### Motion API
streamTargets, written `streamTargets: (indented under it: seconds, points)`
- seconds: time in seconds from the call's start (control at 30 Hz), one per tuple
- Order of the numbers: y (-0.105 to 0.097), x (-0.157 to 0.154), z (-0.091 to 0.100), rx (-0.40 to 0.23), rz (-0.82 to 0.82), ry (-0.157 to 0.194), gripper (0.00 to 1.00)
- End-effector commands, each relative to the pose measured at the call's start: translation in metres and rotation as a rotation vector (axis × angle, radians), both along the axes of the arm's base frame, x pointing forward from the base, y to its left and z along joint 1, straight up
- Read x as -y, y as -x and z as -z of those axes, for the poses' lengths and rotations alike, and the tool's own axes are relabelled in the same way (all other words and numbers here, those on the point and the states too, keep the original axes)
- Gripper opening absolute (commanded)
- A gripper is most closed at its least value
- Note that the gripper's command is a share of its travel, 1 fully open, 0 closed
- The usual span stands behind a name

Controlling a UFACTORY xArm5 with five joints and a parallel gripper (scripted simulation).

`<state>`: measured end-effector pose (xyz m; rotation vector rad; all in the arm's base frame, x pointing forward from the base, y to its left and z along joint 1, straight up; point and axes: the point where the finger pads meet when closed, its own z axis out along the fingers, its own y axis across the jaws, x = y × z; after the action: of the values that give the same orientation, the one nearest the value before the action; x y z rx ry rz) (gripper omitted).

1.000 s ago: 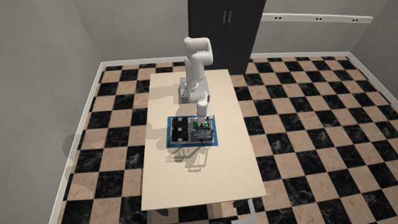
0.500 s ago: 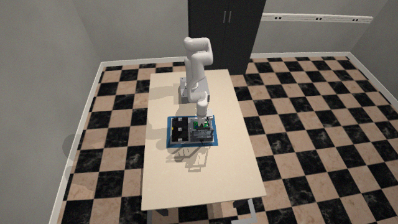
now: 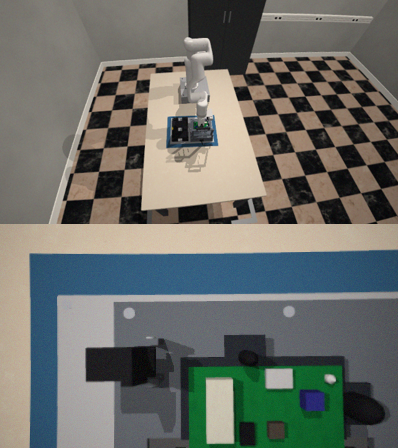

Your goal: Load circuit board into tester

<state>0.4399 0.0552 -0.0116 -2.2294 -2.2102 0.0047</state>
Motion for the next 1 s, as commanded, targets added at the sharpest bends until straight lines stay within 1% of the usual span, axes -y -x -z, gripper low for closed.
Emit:
streamTargets:
  seconds: [0.0,0.13,0.17,0.97]
  points:
    - [-0.0021,-0.0002,-0.0013,0.005,0.000,-0.001,0.79]
    - [-0.0021,-0.0002,-0.0012,0.005,0.000,-0.001,0.79]
    - [-0.0021,-0.0002,-0.0012,0.005,0.000,-0.001,1.00]
    - [-0.0021,-0.0002,-0.0012,0.005,0.000,-0.001,1.00]
